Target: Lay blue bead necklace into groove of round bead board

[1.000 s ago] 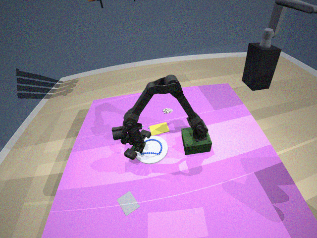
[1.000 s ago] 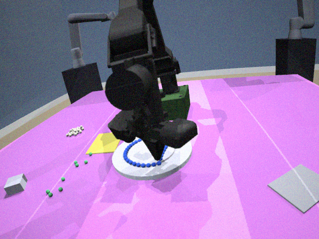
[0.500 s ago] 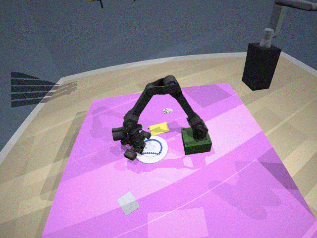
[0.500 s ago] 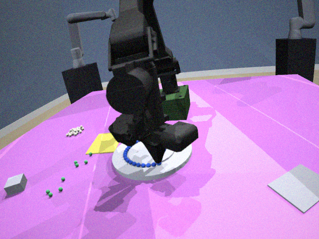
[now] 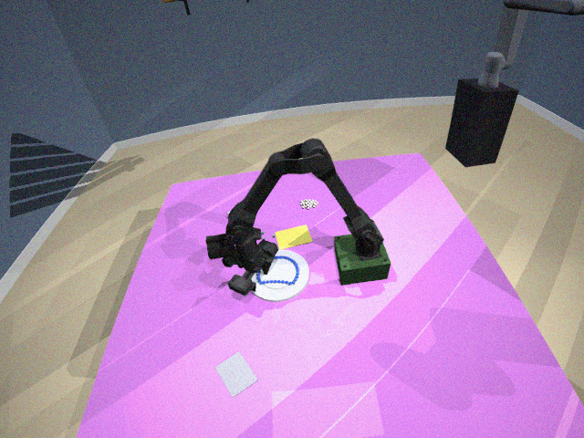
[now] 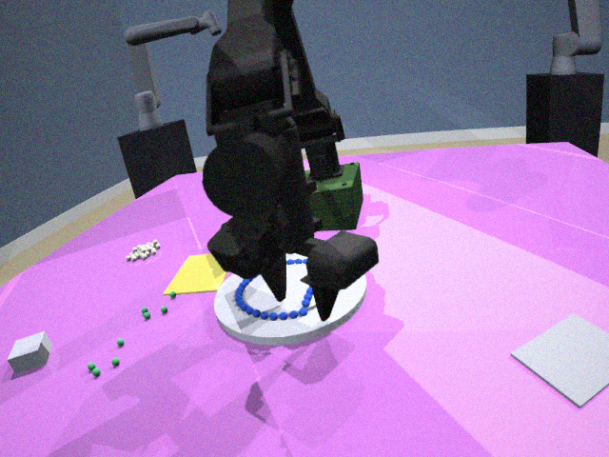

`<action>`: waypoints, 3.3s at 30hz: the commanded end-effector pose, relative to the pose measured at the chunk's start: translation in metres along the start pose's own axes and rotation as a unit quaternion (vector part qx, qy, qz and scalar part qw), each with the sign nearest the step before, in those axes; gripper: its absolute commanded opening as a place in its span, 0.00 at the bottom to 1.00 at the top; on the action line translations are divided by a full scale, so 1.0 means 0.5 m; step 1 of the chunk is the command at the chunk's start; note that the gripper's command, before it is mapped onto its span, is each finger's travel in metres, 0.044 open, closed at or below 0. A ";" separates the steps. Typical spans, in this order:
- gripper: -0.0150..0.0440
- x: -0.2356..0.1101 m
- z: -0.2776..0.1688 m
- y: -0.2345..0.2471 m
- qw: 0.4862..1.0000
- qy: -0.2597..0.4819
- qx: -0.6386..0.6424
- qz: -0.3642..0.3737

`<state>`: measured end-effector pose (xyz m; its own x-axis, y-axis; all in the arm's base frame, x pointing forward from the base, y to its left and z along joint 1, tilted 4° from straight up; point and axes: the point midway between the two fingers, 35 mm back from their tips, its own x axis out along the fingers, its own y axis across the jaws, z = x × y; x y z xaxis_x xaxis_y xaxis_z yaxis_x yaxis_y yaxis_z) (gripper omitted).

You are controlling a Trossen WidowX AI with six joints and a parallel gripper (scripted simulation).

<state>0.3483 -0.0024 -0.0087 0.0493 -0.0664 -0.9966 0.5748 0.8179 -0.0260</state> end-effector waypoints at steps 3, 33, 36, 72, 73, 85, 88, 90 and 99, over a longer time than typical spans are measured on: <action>1.00 -0.009 0.000 0.000 1.000 0.000 0.002 -0.001; 0.46 -0.070 -0.177 -0.070 0.962 0.005 -0.273 -0.002; 0.46 -0.070 -0.179 -0.071 0.961 0.005 -0.276 -0.002; 0.46 0.010 -0.180 -0.072 0.961 0.005 -0.276 -0.002; 0.46 0.010 -0.180 -0.072 0.961 0.005 -0.276 -0.002; 0.25 0.006 -0.179 -0.069 0.962 0.003 -0.273 0.001; 0.25 0.006 -0.179 -0.069 0.962 0.003 -0.273 0.001; 0.25 0.006 -0.179 -0.069 0.962 0.003 -0.273 0.001; 0.25 0.006 -0.179 -0.069 0.962 0.003 -0.273 0.001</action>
<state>0.2551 0.0203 -0.0181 0.0431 -0.0632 -0.9971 0.0590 0.9964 -0.0606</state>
